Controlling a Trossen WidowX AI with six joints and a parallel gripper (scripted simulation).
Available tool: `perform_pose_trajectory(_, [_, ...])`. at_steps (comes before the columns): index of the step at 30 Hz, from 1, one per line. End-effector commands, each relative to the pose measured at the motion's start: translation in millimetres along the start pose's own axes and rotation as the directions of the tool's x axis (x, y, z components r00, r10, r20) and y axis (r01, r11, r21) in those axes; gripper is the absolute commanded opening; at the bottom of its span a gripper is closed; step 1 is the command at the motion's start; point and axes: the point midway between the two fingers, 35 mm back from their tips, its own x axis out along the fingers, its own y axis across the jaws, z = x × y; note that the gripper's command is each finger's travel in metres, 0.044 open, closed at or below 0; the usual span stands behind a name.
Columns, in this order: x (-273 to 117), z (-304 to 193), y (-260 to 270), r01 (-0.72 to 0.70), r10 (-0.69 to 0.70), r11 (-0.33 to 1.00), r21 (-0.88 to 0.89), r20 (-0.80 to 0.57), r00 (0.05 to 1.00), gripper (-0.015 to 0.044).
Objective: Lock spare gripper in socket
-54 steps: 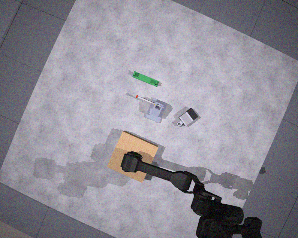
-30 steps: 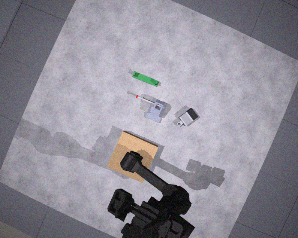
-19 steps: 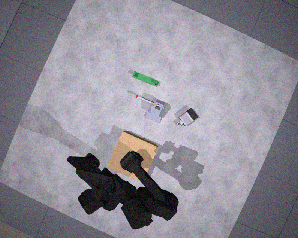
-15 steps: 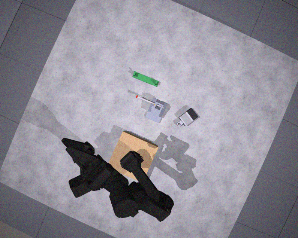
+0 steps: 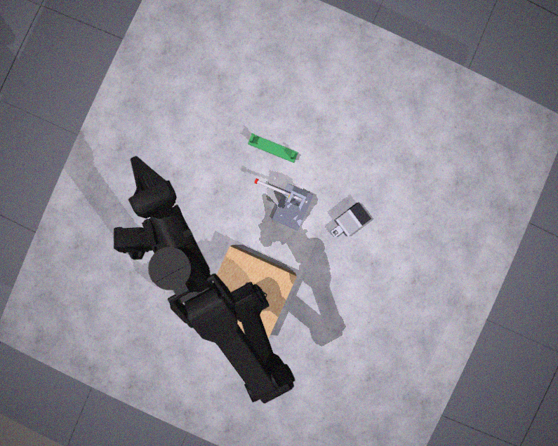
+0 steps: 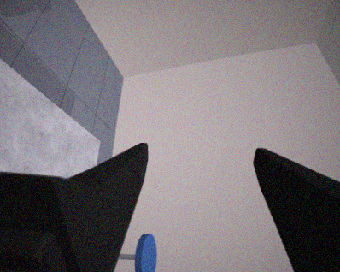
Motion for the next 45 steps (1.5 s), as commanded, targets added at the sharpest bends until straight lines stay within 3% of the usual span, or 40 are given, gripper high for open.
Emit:
perform_pose_trajectory(1, [24,-26,32,-0.133,0.134,0.991,0.024,-0.089,0.987,0.0300])
perform_pose_trajectory(9, [53,-90,100,-0.383,0.405,0.914,0.134,-0.260,0.876,0.0300])
perform_pose_trajectory(18, [52,-160,175,-0.582,0.674,0.739,0.339,-0.368,0.641,0.0300])
perform_pose_trajectory(25, [30,-206,229,-0.652,0.837,0.546,0.526,-0.365,0.407,0.0300])
perform_pose_trajectory(33, [-9,-242,280,-0.635,0.954,0.293,0.715,-0.266,0.142,0.0300])
perform_pose_trajectory(36, [-16,-246,287,-0.623,0.965,0.249,0.741,-0.241,0.100,0.0300])
perform_pose_trajectory(45, [-10,-253,318,-0.622,0.966,0.246,0.743,-0.237,0.099,0.0300])
